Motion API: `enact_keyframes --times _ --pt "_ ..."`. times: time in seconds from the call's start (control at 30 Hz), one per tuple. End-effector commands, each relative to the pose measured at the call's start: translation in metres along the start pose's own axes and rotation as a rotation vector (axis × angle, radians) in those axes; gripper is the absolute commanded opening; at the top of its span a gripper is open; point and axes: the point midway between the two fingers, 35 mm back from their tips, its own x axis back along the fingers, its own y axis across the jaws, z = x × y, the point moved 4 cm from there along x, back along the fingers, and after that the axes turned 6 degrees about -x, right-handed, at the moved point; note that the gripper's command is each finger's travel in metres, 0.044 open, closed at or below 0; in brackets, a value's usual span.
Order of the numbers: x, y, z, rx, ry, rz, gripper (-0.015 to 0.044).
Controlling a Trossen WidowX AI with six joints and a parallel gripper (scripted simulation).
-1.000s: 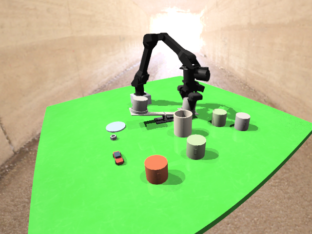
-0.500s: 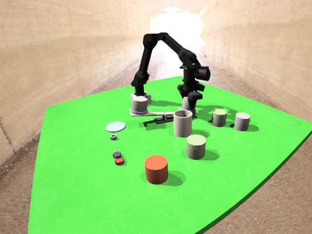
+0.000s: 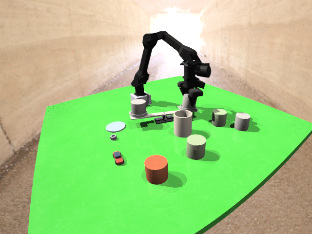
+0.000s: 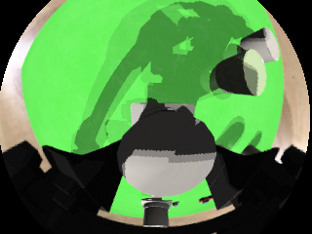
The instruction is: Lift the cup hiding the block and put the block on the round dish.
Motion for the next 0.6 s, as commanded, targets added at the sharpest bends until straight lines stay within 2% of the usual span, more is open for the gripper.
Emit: enact_keyframes --times 0.0,0.57 --pt "0.009 -0.002 -0.003 0.006 -0.012 0.010 0.0000" --pt "0.030 -0.003 -0.004 0.006 -0.013 0.011 0.0000"
